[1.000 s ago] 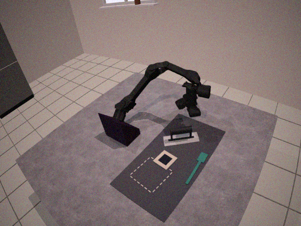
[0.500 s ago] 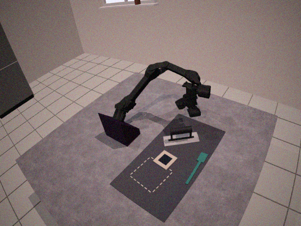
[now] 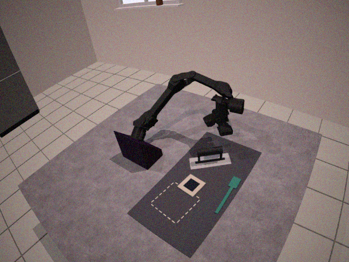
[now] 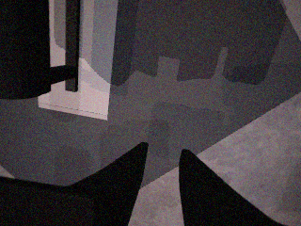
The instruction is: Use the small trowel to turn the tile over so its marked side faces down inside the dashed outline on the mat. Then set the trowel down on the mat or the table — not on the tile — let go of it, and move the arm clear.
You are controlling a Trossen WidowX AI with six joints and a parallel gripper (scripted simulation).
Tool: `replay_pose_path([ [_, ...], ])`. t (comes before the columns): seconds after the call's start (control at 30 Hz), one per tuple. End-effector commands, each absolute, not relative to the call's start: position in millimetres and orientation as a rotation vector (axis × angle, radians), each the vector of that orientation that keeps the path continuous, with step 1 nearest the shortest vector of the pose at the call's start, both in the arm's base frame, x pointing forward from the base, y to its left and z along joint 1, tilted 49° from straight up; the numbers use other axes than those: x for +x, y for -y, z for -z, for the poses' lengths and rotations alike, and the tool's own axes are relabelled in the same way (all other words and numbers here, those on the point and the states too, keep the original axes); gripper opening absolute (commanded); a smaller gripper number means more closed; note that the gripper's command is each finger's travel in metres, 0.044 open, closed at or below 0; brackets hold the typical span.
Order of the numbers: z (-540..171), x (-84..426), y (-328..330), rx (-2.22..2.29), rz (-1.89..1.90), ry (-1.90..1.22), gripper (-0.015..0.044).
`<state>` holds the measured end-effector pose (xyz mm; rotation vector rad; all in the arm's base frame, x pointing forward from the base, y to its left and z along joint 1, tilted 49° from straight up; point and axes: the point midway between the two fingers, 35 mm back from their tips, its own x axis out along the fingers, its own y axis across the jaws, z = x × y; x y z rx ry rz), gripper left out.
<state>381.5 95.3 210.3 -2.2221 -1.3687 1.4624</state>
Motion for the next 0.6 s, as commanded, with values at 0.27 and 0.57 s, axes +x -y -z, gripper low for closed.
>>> replay_pose_path([
  [0.27,-210.3,381.5,-95.3,-2.222,-1.462,1.369,0.0],
  [0.57,-210.3,381.5,-95.3,-2.222,-1.462,1.369,0.0],
])
